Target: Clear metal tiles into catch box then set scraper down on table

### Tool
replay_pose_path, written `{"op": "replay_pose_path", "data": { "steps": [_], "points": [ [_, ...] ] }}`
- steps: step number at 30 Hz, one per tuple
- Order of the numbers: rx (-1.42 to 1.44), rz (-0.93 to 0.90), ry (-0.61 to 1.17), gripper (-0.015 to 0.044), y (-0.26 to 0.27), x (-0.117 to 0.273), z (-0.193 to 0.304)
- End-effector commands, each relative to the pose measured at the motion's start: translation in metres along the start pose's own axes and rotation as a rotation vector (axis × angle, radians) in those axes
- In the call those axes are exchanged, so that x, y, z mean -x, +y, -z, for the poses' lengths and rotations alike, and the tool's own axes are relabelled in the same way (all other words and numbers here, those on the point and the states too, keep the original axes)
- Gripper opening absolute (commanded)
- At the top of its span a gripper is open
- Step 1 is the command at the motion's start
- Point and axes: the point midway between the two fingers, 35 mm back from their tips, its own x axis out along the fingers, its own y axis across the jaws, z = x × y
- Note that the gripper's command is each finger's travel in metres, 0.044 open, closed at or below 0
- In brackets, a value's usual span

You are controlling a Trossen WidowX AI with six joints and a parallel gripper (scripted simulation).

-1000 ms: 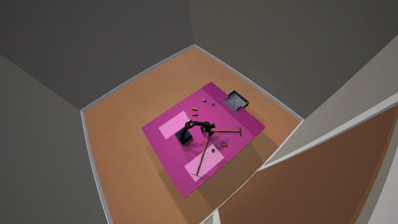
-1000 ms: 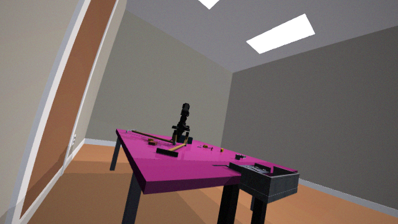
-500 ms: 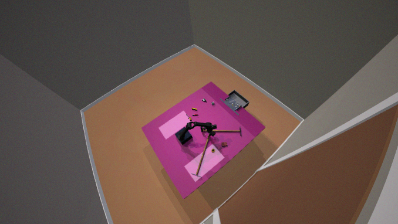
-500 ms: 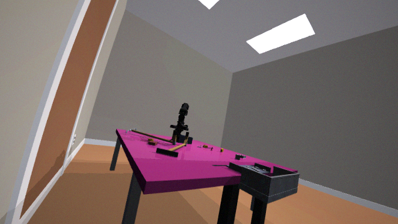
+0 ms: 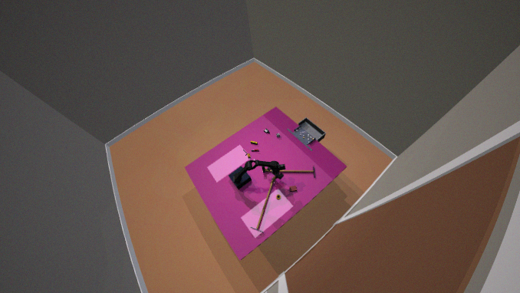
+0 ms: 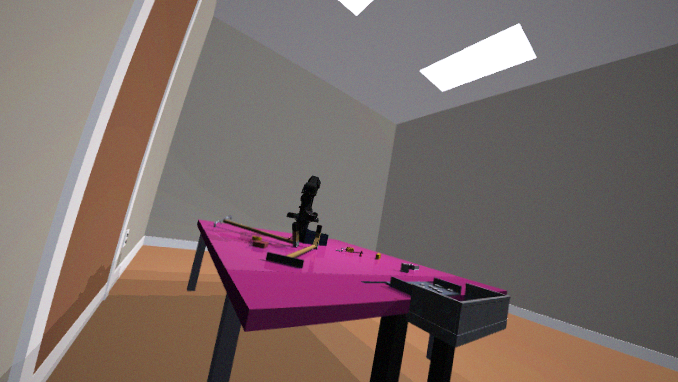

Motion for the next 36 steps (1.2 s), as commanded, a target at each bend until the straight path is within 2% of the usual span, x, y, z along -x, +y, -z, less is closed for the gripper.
{"op": "replay_pose_path", "data": {
  "steps": [1,36],
  "points": [
    [-0.006,0.005,0.009,0.0,-0.011,-0.002,0.004],
    [-0.006,0.008,0.01,0.0,-0.067,-0.002,0.01]
  ]
}}
